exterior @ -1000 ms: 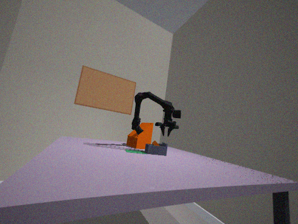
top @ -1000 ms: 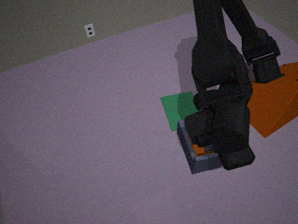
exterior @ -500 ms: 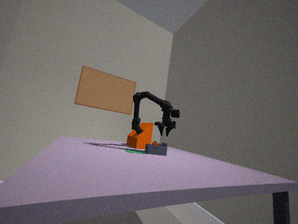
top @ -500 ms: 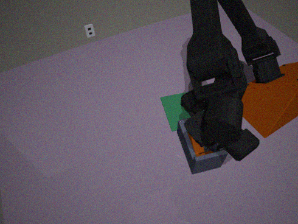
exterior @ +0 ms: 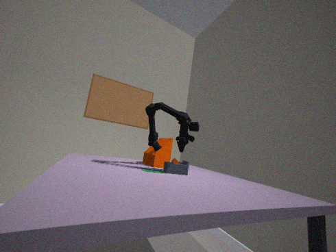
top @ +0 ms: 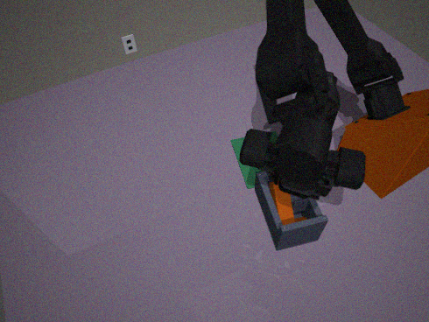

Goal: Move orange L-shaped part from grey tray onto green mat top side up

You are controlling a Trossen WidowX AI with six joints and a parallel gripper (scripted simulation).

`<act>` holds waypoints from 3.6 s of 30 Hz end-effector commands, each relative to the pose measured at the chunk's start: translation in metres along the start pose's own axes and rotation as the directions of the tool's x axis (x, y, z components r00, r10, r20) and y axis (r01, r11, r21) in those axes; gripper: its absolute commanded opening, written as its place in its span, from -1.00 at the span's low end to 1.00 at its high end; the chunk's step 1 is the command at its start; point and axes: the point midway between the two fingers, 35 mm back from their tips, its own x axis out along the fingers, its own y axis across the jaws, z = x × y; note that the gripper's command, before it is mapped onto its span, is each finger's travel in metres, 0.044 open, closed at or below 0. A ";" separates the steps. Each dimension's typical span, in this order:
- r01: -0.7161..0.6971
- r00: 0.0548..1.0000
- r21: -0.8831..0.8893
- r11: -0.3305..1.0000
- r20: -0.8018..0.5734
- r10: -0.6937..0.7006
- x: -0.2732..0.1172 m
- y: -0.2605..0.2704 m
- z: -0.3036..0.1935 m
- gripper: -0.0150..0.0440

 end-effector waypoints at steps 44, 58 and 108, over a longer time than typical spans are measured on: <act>-0.001 1.000 -0.507 0.862 -0.008 -0.003 0.058 -0.020 -0.028 0.46; -0.001 1.000 -0.507 0.862 -0.010 -0.005 0.079 -0.020 -0.029 0.46; -0.001 1.000 -0.506 0.863 -0.008 -0.003 0.044 -0.020 -0.028 -0.49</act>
